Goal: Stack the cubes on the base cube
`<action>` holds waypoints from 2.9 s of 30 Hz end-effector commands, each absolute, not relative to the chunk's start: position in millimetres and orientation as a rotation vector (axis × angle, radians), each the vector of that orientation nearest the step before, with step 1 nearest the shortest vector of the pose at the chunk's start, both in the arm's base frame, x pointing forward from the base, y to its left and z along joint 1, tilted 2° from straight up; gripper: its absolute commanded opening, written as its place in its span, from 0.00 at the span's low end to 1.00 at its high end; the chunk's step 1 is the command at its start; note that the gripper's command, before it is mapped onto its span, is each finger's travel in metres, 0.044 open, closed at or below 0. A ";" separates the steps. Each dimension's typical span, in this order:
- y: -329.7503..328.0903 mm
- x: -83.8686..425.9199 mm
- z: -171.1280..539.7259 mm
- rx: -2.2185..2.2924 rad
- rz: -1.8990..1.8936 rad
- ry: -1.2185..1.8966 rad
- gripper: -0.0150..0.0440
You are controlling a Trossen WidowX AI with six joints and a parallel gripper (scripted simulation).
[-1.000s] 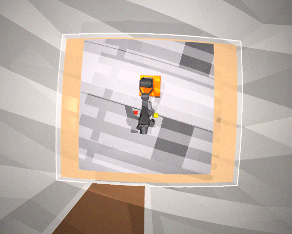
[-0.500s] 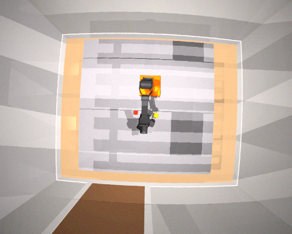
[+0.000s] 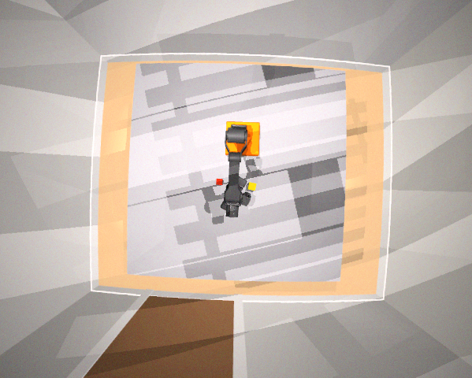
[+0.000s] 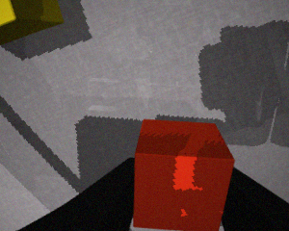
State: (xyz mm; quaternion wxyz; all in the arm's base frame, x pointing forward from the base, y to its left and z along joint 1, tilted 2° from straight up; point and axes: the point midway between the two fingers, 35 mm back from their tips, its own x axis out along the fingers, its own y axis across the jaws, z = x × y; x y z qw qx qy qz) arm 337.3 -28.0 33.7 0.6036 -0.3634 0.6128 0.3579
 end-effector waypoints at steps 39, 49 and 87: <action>2.8 334.4 117.5 -0.761 0.735 1.441 0.43; 33.3 330.1 106.6 -0.664 0.642 1.471 0.43; 87.1 314.1 77.8 -0.483 0.468 1.517 0.43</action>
